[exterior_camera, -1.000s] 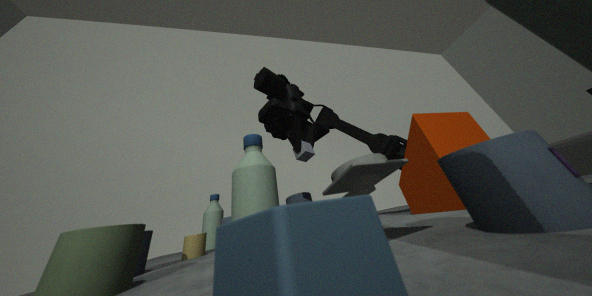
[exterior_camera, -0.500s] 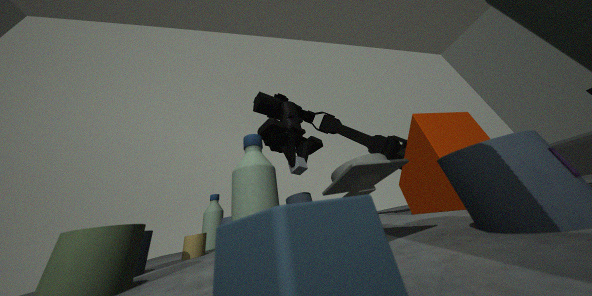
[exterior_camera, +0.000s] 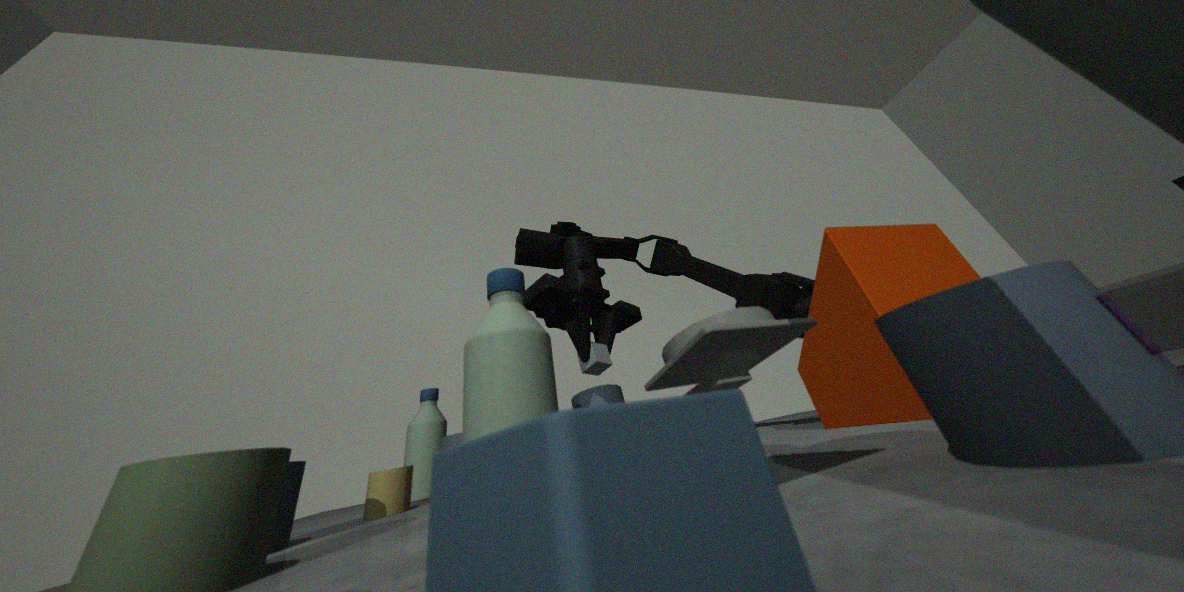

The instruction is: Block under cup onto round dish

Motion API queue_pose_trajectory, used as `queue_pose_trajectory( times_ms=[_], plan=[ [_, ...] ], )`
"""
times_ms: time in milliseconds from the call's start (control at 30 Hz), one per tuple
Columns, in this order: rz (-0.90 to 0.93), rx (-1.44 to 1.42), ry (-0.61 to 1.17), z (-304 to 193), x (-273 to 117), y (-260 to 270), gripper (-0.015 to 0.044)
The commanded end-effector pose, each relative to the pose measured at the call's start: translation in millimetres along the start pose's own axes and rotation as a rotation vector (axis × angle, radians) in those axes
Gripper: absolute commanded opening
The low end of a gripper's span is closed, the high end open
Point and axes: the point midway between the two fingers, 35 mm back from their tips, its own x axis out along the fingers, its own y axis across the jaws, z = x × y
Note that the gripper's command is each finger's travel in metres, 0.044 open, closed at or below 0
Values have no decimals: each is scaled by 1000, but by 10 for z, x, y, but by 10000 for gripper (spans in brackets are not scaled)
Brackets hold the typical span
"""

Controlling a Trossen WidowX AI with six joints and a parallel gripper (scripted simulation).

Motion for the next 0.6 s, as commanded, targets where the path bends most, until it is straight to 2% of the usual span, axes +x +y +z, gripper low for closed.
queue_pose_trajectory(
  times_ms=[0, 567],
  plan=[
    [-2, -3, -10, 95, 23, -113, 0],
    [-14, -6, -48, 456, 105, -658, 0]
  ],
)
